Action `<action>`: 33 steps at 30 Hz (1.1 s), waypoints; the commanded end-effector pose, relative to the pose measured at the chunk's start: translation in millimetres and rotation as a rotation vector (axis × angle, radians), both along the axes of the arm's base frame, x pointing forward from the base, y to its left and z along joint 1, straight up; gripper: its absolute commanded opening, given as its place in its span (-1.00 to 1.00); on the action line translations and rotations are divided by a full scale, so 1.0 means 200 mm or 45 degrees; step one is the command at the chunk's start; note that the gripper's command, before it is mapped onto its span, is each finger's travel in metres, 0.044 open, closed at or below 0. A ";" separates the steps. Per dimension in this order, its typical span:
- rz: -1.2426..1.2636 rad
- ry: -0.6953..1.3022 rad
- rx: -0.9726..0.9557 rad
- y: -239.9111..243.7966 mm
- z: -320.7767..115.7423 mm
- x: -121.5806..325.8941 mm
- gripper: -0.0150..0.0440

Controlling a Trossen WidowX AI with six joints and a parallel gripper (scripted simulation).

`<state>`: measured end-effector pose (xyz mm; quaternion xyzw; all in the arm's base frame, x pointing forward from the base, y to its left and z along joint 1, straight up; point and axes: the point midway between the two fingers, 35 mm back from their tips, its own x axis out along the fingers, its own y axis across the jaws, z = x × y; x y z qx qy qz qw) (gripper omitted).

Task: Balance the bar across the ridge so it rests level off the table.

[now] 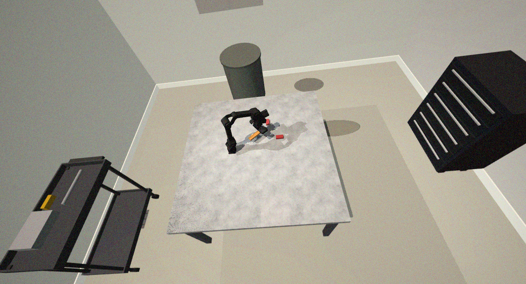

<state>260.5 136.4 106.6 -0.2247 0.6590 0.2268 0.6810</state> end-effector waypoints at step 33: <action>0.001 0.003 0.001 0.00 -0.02 0.00 -0.49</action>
